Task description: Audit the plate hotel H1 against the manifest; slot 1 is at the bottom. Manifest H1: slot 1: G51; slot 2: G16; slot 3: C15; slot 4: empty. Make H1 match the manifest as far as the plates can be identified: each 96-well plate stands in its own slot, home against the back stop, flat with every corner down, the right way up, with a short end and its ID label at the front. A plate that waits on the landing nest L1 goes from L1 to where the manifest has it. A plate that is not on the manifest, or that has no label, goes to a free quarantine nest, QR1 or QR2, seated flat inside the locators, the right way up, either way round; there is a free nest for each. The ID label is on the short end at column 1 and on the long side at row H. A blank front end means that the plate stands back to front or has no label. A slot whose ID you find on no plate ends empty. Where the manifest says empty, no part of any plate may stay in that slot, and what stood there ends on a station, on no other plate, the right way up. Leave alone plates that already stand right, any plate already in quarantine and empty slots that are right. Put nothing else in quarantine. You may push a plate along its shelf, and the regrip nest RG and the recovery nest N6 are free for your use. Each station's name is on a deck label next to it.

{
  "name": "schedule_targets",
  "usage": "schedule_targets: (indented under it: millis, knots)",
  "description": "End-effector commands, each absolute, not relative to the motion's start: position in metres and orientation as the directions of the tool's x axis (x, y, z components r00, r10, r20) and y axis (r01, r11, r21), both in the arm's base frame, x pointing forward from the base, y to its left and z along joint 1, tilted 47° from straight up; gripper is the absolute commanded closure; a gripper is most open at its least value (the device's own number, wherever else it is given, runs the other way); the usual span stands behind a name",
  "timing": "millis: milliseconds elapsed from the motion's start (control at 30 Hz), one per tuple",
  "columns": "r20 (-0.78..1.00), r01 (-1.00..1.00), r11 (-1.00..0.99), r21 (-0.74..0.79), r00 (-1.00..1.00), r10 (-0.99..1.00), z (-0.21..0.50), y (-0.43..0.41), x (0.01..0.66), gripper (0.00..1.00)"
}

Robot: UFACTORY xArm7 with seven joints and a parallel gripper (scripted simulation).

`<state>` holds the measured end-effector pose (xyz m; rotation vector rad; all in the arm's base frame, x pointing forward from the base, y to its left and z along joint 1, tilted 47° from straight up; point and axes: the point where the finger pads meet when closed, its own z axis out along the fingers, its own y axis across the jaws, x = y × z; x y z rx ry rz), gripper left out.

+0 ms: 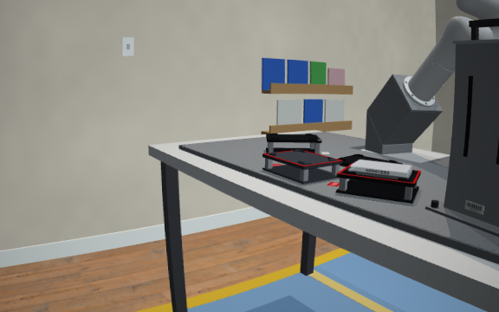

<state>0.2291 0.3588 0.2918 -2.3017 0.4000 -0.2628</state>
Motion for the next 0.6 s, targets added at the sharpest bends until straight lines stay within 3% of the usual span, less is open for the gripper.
schedule_targets:
  millis: [0,567]
  knots:
    - [0.066,-0.204,-0.652,-0.73,0.929,-0.364,0.2918,0.3602,0.2299,0.0]
    - [0.066,-0.204,-0.652,-0.73,0.929,-0.364,0.285,0.3668,0.2329,0.0]
